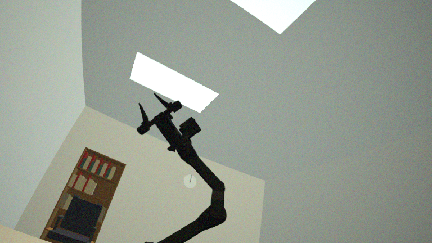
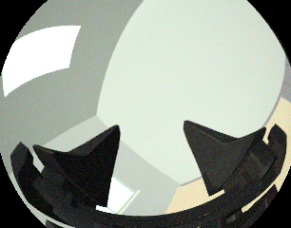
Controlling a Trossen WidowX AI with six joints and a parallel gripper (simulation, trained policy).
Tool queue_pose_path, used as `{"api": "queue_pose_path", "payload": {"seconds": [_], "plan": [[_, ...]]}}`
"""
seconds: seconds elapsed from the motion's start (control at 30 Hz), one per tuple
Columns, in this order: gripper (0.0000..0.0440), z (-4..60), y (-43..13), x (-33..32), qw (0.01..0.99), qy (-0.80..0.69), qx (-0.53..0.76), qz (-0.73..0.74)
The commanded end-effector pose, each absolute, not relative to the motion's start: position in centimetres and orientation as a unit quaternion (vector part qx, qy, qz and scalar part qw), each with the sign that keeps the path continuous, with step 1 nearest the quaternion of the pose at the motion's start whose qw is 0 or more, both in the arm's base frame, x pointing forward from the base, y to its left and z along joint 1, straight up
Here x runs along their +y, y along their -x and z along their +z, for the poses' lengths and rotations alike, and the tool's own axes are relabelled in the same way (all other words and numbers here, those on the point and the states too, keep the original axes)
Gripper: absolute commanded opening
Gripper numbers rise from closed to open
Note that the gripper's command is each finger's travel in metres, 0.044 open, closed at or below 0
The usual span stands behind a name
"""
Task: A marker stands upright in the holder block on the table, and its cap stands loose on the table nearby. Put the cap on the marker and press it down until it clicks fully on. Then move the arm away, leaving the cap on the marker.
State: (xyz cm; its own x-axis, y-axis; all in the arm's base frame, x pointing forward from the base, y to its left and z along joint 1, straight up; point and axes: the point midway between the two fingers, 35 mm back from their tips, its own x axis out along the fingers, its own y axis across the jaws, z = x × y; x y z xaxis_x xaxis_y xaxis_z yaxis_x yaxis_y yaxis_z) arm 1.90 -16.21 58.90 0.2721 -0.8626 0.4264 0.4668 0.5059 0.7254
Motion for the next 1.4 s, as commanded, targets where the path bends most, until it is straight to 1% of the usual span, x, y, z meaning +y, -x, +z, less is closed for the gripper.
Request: {"api": "queue_pose_path", "payload": {"seconds": [0.0,0.67,1.37], "plan": [[0.0309,58.4,-2.1,-16.9,0.765,-0.250,-0.404,-0.434],[0.0308,55.3,-3.9,-20.3,0.788,-0.317,-0.330,-0.411],[0.0307,51.3,-7.4,-23.3,0.810,-0.380,-0.239,-0.378]]}}
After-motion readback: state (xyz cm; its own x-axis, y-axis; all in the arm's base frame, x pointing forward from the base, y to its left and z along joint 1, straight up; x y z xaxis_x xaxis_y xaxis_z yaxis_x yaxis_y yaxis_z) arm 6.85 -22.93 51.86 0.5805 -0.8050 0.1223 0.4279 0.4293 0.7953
